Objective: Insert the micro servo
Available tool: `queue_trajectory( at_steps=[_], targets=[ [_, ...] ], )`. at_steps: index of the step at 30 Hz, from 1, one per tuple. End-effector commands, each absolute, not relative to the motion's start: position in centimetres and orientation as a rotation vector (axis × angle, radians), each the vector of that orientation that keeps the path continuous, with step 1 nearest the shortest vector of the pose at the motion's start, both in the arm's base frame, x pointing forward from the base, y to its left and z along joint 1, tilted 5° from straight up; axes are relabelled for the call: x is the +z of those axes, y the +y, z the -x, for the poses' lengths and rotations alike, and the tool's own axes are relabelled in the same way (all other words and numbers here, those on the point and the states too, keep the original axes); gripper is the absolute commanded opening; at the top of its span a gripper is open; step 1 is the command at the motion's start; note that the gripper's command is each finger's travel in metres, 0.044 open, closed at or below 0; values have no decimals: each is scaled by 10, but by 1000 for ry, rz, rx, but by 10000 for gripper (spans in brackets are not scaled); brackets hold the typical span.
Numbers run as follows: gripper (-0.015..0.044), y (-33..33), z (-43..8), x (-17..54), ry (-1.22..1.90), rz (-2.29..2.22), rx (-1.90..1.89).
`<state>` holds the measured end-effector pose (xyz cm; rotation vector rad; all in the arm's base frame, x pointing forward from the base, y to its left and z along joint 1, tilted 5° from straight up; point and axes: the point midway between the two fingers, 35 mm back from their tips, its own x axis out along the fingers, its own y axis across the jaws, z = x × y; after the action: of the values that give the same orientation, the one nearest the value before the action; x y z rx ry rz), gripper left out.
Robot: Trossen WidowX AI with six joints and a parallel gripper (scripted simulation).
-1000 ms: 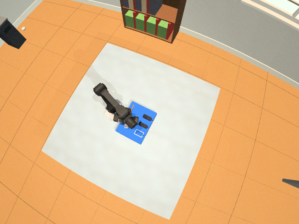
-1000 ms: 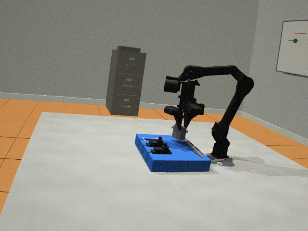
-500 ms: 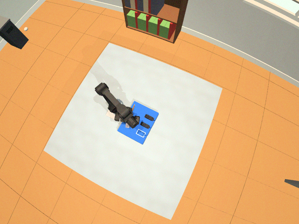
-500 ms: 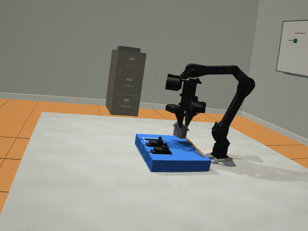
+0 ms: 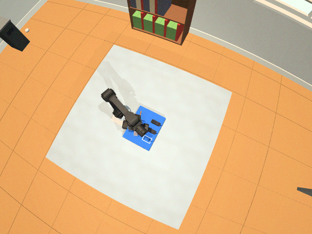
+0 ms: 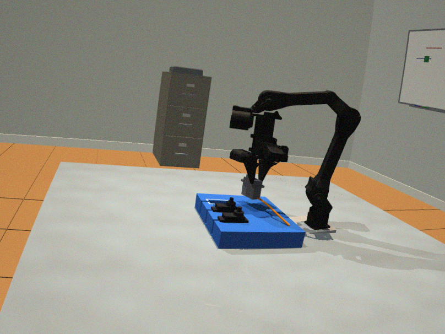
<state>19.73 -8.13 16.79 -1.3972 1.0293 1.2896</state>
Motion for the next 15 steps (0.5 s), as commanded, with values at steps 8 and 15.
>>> queue_trajectory(
  at_steps=[8,15],
  targets=[
    [0,-107,-199,171,1034,1408,1275],
    [0,-109,-198,171,1075,1344,1218]
  ],
)
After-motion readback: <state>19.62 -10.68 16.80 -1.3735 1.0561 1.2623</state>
